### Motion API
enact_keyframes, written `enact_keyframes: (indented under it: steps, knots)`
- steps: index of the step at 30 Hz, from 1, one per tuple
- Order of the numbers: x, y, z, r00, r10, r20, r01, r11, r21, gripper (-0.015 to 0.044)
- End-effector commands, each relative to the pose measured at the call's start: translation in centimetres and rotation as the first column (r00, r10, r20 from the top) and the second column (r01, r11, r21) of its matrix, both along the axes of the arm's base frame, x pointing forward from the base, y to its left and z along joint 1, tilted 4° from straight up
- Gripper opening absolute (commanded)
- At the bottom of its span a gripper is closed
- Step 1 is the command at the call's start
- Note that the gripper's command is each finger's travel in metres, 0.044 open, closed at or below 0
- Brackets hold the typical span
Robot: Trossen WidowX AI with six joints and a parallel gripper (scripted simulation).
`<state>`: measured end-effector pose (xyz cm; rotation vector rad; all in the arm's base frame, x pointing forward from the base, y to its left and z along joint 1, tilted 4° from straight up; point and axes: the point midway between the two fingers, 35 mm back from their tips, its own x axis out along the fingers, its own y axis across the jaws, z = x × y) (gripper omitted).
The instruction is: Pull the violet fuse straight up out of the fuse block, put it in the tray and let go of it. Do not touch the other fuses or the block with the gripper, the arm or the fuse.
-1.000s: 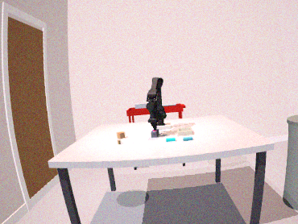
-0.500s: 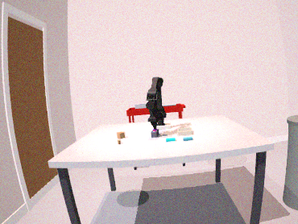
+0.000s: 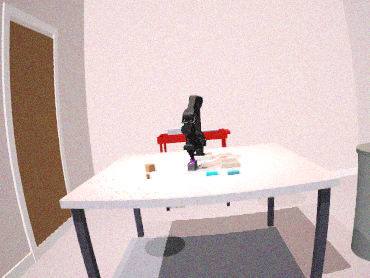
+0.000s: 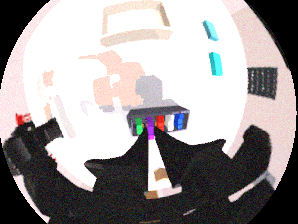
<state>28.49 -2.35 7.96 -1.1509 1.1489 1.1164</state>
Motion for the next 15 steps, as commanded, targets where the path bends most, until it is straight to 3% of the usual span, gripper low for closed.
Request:
enact_keyframes:
  steps: [1, 15]
  knots:
    - [0.15, -0.08, 0.48, 1.0, 0.001, 0.008, -0.001, 1.0, -0.004, 0.0]
    - [0.07, -0.12, 1.17, 1.0, 0.0, 0.007, 0.0, 1.0, -0.005, 0.0]
